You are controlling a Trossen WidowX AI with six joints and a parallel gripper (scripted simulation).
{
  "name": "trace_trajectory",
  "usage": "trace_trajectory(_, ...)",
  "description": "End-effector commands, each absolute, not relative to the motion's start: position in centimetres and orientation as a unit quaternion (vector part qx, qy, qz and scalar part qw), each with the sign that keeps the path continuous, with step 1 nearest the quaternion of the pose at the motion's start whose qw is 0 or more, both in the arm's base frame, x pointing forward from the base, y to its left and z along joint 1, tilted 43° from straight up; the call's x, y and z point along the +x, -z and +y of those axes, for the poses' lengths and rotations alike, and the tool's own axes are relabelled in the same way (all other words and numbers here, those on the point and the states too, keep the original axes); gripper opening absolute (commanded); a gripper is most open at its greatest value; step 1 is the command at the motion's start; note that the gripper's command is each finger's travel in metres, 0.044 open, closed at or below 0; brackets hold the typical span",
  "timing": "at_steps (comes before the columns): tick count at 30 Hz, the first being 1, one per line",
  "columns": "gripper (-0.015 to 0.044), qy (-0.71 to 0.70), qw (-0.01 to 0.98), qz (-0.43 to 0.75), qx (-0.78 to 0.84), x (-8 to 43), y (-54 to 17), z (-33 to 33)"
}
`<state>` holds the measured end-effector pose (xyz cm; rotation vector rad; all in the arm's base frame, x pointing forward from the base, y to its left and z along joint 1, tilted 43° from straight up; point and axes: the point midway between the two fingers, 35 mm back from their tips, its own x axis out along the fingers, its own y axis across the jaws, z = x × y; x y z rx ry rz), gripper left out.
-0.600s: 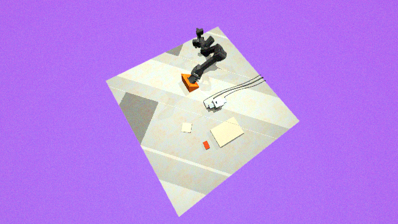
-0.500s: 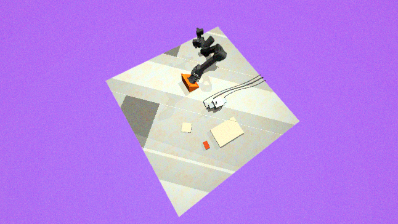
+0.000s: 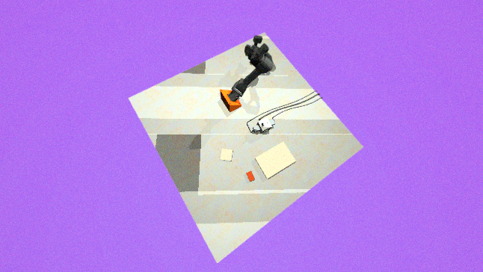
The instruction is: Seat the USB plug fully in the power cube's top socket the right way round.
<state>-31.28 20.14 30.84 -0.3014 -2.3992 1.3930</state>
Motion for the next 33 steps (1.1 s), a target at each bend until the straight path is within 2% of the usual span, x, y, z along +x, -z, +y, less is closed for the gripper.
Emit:
trace_trajectory(1,0.0440,-0.546,0.221,-0.796,-0.141,-29.1,-32.5,23.9)
trace_trajectory(12,0.0440,-0.657,0.382,-0.619,-0.198,-19.9,-36.7,33.0)
trace_trajectory(17,0.0440,-0.645,0.484,-0.546,-0.228,-12.2,-38.6,36.1)
trace_trajectory(23,0.0440,-0.646,0.550,-0.464,-0.254,-5.2,-38.5,37.7)
trace_trajectory(33,0.0440,-0.631,0.713,-0.174,-0.252,12.3,-35.5,37.3)
